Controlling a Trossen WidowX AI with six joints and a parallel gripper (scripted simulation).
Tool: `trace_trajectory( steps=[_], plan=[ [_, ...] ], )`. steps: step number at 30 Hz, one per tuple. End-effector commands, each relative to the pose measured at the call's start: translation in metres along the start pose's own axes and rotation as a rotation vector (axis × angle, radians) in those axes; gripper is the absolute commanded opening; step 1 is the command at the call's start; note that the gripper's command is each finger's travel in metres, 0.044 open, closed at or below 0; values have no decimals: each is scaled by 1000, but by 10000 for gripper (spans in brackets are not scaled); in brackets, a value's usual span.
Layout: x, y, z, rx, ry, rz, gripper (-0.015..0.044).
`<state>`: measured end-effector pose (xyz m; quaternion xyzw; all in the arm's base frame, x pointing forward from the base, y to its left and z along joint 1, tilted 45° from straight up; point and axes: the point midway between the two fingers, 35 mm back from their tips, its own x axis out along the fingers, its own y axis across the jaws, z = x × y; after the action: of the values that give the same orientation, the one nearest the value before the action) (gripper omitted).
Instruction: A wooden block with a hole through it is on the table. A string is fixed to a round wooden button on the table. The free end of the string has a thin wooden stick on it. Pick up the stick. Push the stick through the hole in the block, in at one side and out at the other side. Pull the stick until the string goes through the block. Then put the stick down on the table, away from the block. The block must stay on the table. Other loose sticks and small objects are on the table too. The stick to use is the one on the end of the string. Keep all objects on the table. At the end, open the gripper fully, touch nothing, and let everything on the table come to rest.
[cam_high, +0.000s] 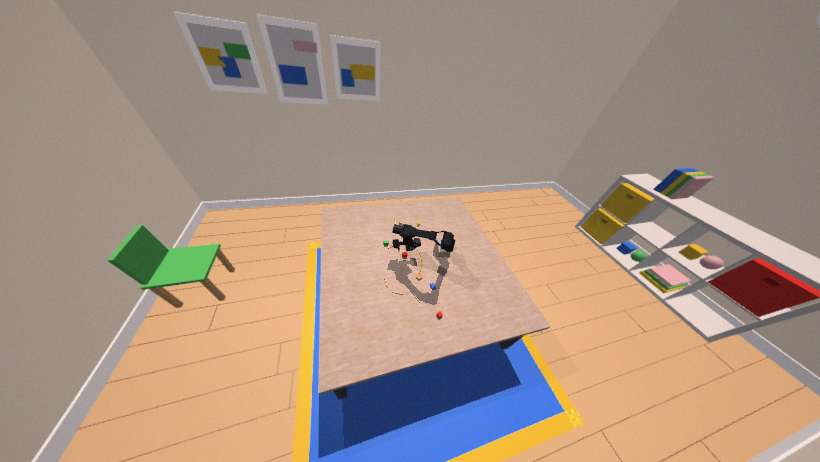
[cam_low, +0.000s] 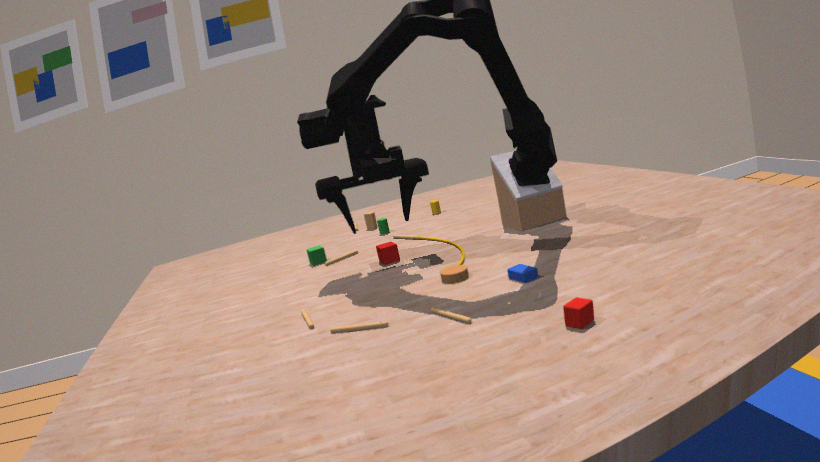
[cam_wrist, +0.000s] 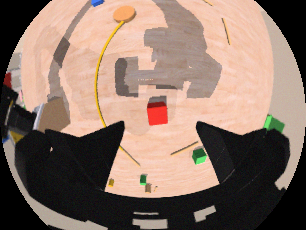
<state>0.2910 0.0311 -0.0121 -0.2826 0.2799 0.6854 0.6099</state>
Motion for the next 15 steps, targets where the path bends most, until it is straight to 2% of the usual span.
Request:
trace_trajectory(
  steps=[1,8,15],
  plan=[
    [3,0,1,-14,-15,13,440],
    [1,0,1,-14,-15,13,440],
    [1,0,1,-13,-7,10,256]
  ],
)
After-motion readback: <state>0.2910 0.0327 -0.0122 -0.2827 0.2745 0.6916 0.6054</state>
